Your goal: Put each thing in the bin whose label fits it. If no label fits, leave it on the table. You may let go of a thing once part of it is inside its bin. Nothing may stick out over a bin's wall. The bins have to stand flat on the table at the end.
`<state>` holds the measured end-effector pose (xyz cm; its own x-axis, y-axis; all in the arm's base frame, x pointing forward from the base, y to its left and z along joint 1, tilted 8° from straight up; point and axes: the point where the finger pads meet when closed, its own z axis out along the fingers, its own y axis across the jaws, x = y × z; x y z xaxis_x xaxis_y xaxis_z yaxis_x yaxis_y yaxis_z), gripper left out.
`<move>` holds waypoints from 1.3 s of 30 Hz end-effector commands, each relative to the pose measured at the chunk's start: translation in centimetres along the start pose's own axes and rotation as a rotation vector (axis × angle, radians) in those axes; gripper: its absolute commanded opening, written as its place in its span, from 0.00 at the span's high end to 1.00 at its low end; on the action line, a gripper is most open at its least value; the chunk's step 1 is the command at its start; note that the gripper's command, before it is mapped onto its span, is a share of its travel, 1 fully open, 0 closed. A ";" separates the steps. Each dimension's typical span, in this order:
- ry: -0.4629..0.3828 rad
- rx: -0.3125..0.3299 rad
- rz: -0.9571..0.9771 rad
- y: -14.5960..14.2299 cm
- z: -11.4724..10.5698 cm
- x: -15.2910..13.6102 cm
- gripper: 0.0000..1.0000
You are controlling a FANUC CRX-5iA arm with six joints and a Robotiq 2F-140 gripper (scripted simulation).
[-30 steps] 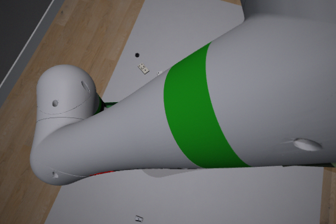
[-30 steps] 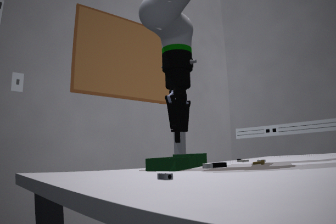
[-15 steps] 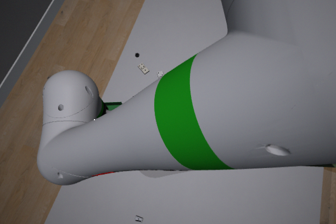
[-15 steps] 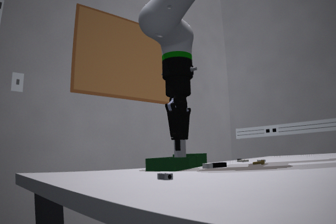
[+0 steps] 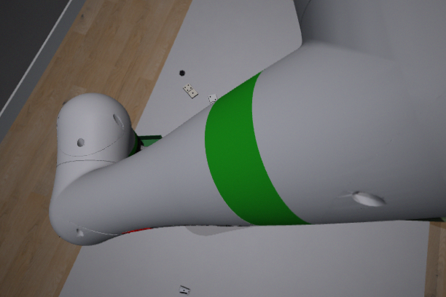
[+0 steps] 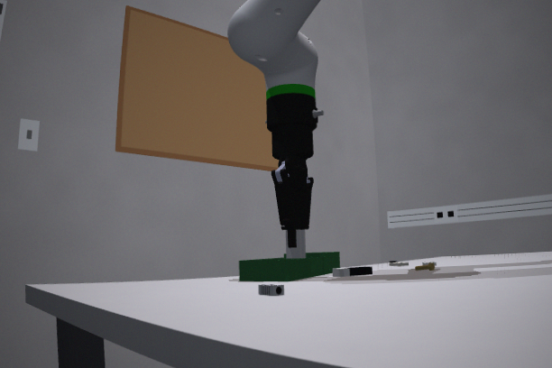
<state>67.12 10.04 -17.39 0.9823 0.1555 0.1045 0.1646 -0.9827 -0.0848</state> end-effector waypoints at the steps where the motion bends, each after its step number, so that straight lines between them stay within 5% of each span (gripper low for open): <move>1: 0.000 0.000 0.000 0.0 0.0 0.0 0.85; 26: 0.000 0.000 0.000 0.0 0.0 0.0 0.85; 39: 0.000 0.000 0.000 0.0 -1.8 0.0 0.85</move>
<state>66.99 9.89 -15.91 0.9823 0.1555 0.1045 0.1646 -0.9827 -0.0848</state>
